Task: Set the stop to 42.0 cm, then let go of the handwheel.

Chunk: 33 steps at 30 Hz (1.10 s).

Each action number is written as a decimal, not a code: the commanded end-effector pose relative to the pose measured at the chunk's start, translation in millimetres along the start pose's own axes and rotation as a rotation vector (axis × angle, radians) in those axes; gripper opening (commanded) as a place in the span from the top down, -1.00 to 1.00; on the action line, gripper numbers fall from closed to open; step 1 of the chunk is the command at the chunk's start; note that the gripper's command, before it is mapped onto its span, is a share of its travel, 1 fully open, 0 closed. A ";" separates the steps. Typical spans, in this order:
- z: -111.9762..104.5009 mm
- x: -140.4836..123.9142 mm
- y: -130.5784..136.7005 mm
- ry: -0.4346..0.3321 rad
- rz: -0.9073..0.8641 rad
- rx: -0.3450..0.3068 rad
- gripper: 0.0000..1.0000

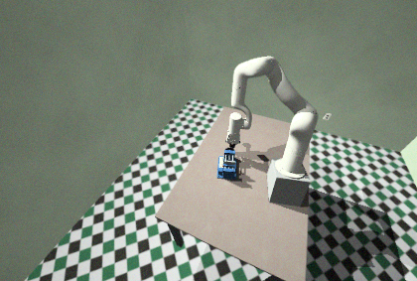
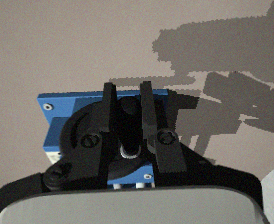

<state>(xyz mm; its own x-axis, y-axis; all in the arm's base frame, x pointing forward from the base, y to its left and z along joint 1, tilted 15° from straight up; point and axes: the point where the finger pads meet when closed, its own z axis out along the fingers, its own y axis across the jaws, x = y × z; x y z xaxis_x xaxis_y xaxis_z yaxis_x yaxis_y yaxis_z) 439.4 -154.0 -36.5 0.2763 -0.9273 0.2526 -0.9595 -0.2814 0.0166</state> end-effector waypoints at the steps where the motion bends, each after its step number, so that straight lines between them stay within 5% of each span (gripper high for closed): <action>1: -0.3 0.3 -0.2 0.001 0.000 0.000 0.88; 3: -0.3 0.3 -0.2 0.001 0.000 0.000 0.88; 4: -0.3 0.3 -0.2 0.001 0.000 0.000 -0.13; 33: -0.6 0.3 -0.2 0.001 0.000 0.000 -0.13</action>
<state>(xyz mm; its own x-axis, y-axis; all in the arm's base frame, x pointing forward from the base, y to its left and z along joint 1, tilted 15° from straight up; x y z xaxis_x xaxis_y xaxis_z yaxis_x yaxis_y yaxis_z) 439.0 -154.1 -36.6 0.2763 -0.9272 0.2527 -0.9595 -0.2812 0.0173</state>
